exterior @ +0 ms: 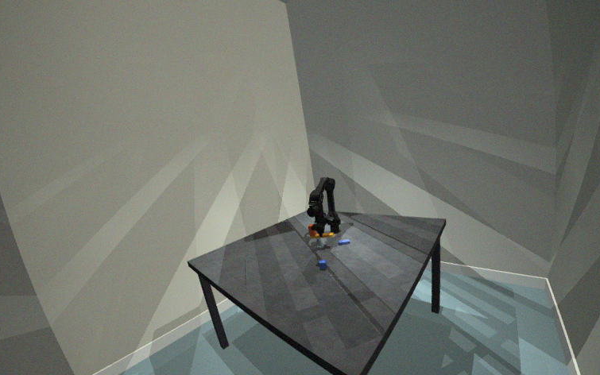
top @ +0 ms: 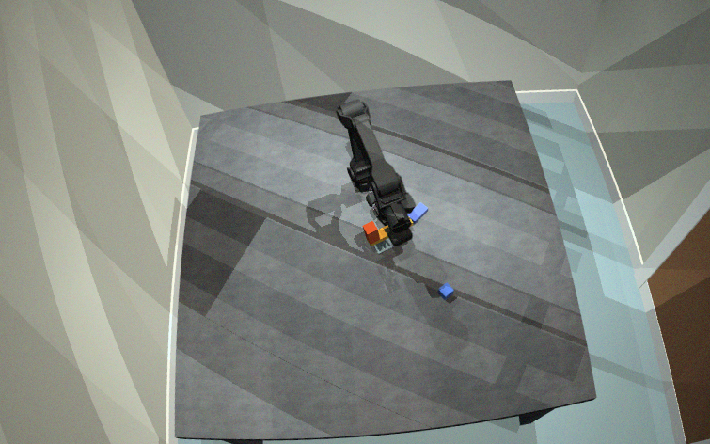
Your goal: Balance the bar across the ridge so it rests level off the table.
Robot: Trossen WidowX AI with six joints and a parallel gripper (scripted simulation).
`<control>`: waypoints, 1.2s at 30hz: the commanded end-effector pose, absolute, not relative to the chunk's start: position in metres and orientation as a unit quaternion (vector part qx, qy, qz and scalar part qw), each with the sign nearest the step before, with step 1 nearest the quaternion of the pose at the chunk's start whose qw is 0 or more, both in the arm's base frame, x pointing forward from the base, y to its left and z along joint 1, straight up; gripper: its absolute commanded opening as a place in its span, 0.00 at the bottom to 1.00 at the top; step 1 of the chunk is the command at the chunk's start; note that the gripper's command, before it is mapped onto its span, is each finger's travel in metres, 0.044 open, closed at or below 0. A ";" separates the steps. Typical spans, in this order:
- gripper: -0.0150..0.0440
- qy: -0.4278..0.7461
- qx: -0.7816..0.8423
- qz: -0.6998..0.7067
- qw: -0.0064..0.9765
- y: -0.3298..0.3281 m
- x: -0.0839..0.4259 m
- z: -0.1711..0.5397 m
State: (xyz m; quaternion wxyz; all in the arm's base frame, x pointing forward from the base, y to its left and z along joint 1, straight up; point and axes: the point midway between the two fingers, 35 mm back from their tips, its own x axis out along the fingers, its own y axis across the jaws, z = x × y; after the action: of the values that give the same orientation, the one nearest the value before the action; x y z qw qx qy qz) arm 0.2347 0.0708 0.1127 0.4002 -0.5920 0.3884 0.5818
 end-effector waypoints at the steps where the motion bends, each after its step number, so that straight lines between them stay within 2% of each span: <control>1: 0.25 0.389 -0.591 0.581 0.401 0.071 0.235 0.111; 36: 0.25 0.389 -0.591 0.582 0.401 0.071 0.234 0.108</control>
State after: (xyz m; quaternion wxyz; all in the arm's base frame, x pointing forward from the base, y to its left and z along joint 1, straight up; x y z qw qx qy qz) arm 0.2347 0.0709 0.1109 0.4004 -0.5924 0.3880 0.5816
